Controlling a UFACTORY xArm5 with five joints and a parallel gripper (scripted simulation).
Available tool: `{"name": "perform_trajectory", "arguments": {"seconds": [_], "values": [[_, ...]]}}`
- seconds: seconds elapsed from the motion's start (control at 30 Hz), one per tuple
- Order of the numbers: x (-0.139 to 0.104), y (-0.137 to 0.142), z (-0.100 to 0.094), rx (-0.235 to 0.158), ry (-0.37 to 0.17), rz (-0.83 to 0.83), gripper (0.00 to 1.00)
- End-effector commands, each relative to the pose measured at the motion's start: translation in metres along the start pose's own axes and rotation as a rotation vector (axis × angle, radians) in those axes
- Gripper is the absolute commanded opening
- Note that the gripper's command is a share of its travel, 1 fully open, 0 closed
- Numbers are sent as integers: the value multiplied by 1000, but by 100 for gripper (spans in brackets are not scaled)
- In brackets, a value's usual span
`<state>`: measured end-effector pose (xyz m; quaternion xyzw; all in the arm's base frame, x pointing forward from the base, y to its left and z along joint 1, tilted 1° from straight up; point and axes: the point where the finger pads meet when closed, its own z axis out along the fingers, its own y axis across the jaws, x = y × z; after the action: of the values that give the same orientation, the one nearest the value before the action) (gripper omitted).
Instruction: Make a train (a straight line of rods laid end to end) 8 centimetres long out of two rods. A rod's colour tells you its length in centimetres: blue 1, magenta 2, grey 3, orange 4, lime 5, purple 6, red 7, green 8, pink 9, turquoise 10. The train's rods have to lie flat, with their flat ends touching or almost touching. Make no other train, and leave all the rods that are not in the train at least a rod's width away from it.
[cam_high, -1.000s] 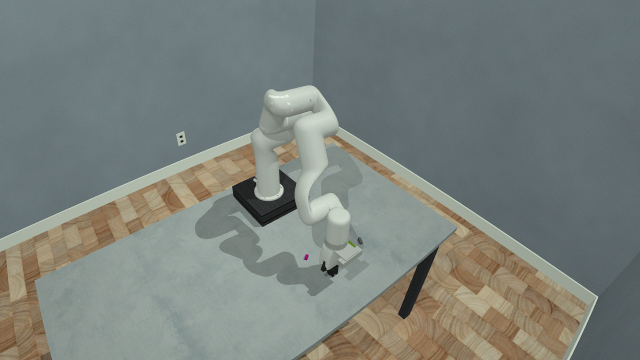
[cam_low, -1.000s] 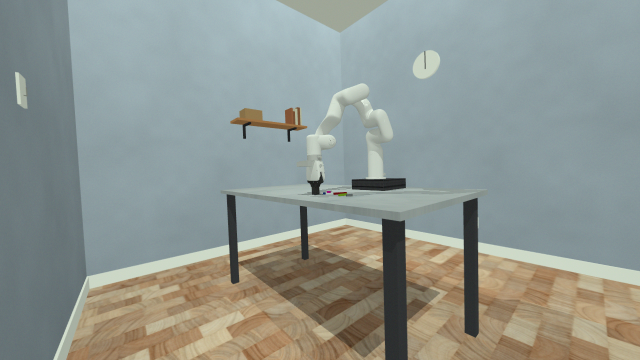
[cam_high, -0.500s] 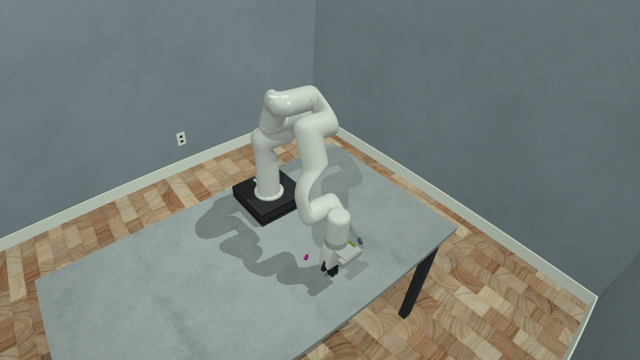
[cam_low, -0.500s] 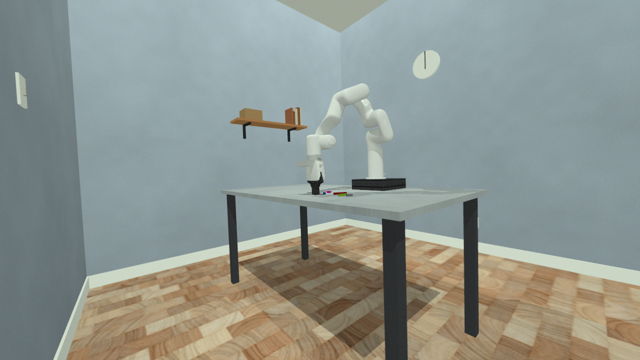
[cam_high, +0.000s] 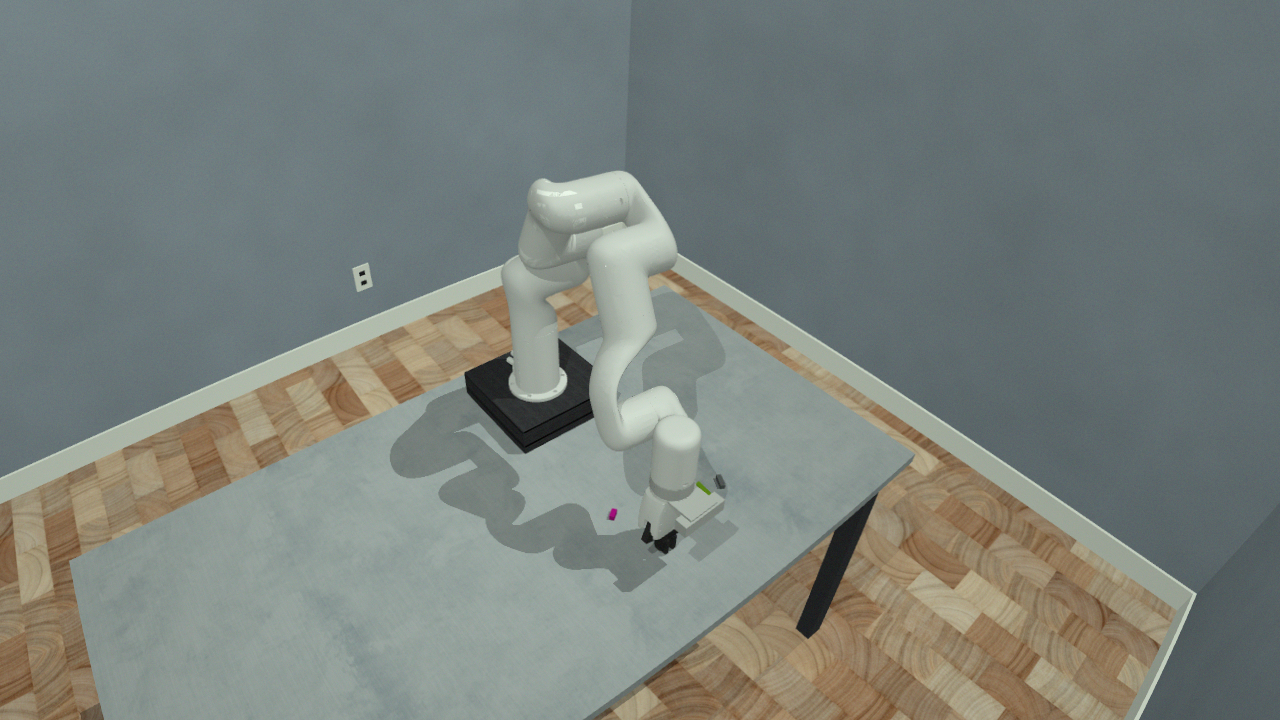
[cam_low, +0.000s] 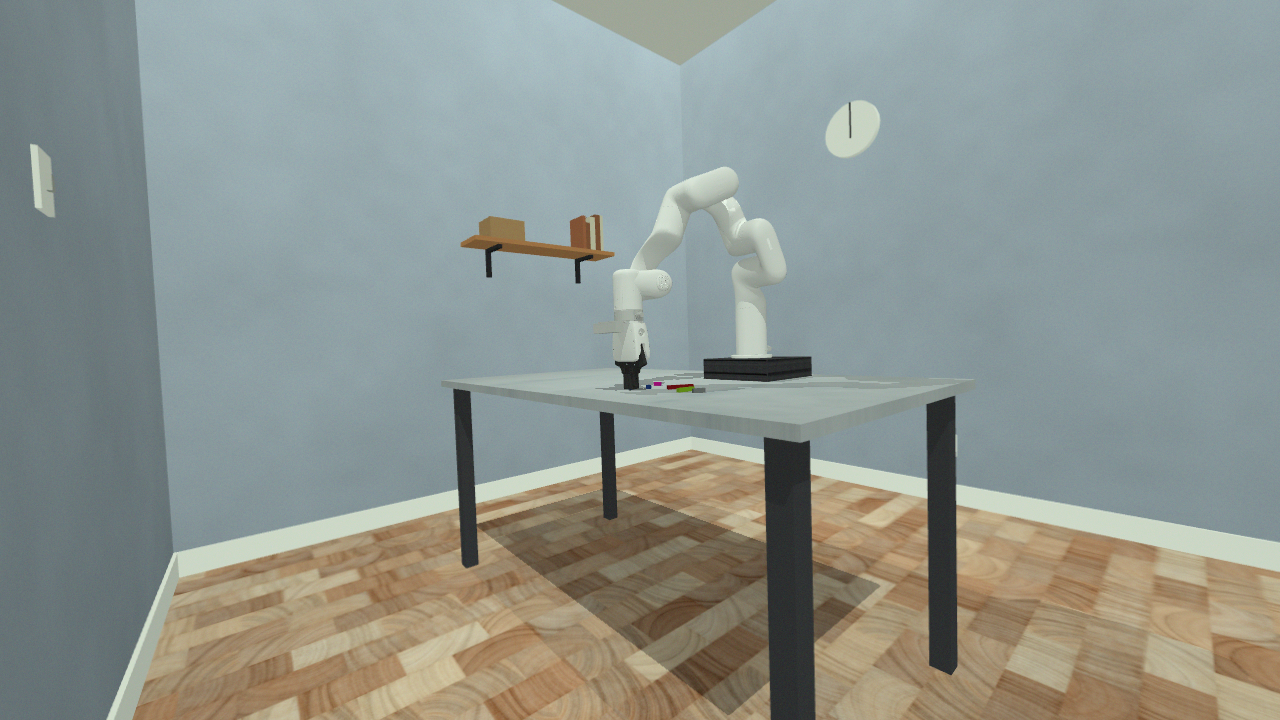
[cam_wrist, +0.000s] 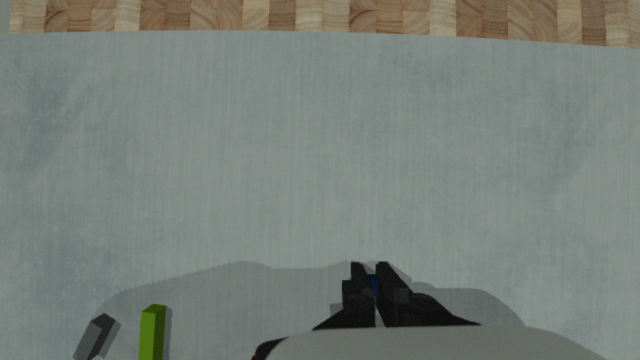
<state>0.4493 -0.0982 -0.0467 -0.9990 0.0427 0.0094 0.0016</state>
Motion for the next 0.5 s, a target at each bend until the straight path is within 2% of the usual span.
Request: {"name": "perform_trajectory", "arguments": {"seconds": [0.0,0.03,0.2,0.23,0.3,0.33,0.47], "values": [[1,0,-1,0,4,0,8],[1,0,-1,0,4,0,12],[1,0,-1,0,4,0,16],[1,0,-1,0,4,0,20],[1,0,-1,0,4,0,20],[1,0,-1,0,4,0,24],[1,0,-1,0,4,0,24]]}}
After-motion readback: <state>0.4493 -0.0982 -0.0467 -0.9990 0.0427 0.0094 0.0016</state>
